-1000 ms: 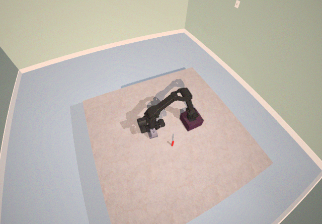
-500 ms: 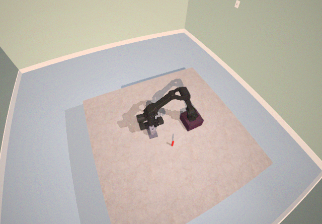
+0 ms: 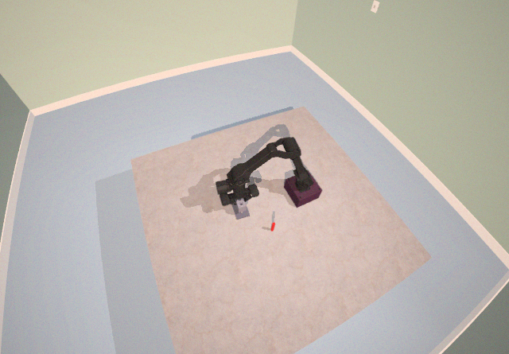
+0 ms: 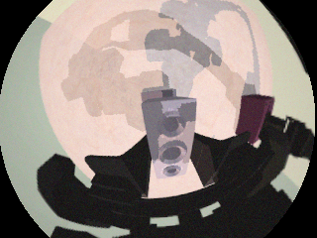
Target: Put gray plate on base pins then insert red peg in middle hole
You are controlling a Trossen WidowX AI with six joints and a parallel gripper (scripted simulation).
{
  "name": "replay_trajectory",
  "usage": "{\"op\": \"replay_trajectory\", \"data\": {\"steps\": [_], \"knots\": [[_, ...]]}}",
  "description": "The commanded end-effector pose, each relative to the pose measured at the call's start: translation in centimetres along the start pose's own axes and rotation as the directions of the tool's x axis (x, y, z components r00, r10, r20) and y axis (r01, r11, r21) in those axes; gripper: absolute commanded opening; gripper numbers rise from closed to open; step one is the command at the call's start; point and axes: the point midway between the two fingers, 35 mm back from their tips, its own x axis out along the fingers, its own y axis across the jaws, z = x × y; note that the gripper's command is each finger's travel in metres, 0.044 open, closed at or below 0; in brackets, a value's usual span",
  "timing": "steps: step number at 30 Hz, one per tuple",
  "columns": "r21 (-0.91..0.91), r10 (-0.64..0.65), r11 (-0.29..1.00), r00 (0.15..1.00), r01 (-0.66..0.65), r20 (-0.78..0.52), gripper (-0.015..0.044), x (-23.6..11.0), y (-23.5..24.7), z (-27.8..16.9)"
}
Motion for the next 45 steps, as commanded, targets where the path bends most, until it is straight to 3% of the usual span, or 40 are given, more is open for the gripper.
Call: {"op": "replay_trajectory", "data": {"steps": [1,31,40,45], "knots": [[-0.005,0.000,1.000,1.000,0.000,0.001,0.0000,0.1,0.0,0.0],[-0.005,0.000,1.000,1.000,0.000,0.001,0.0000,4.0,0.0,0.1],[-0.001,0.006,1.000,1.000,-0.006,0.000,0.0000,3.6,0.1,0.0],[-0.001,0.006,1.000,1.000,-0.006,0.000,0.0131,3.6,0.1,0.0]]}}
